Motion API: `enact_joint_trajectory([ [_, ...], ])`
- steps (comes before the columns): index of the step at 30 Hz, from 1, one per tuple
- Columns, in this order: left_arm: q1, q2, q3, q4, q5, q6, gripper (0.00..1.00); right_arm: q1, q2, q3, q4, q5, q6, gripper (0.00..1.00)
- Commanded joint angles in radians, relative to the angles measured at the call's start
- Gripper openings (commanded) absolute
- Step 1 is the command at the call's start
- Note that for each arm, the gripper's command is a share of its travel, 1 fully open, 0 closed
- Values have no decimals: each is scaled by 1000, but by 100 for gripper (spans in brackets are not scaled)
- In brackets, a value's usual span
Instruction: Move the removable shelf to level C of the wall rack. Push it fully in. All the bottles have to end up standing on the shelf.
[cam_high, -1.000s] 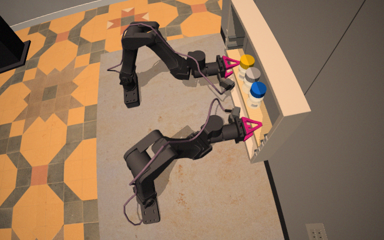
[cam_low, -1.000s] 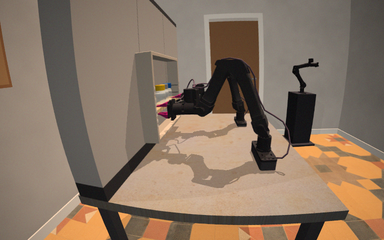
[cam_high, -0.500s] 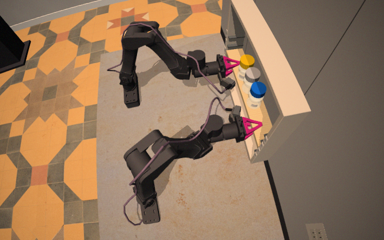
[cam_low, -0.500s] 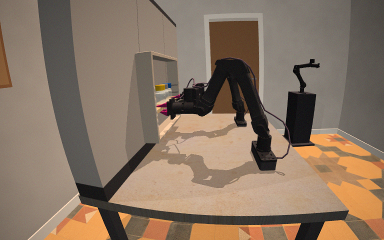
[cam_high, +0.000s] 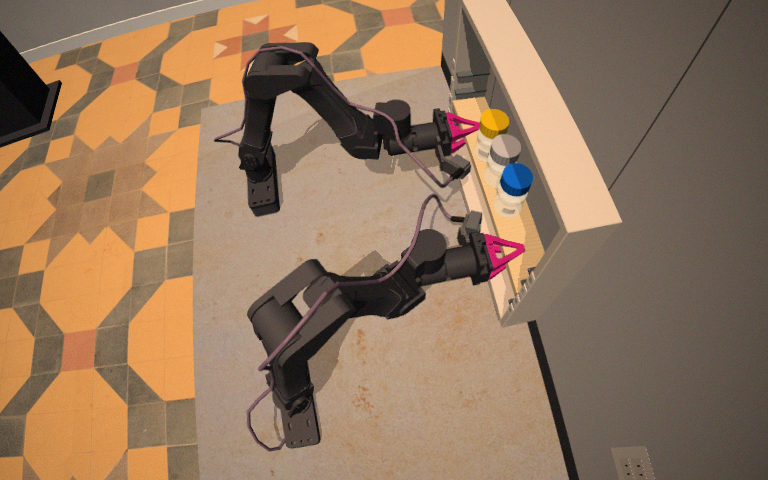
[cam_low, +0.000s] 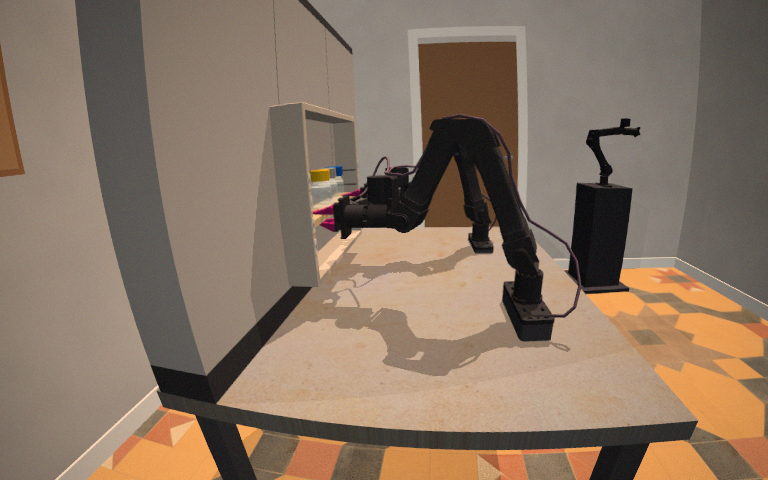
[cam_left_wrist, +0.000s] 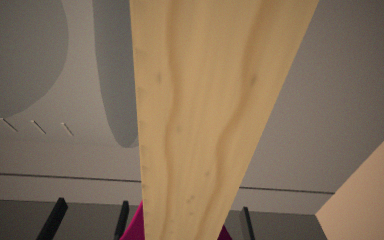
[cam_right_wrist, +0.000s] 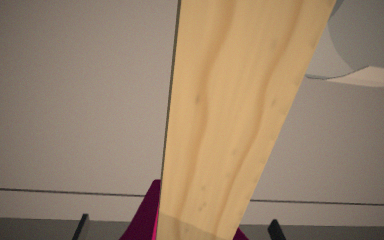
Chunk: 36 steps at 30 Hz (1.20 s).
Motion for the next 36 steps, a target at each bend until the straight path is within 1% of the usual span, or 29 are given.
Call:
enact_joint_trajectory([
  [1,10,-6,20,-37,7,-4,0,-11,1,29,-39,-8,7,0],
  [36,10,-61,42,-112,7,-3,0,-11,-49,58,-115,-7,6,0],
])
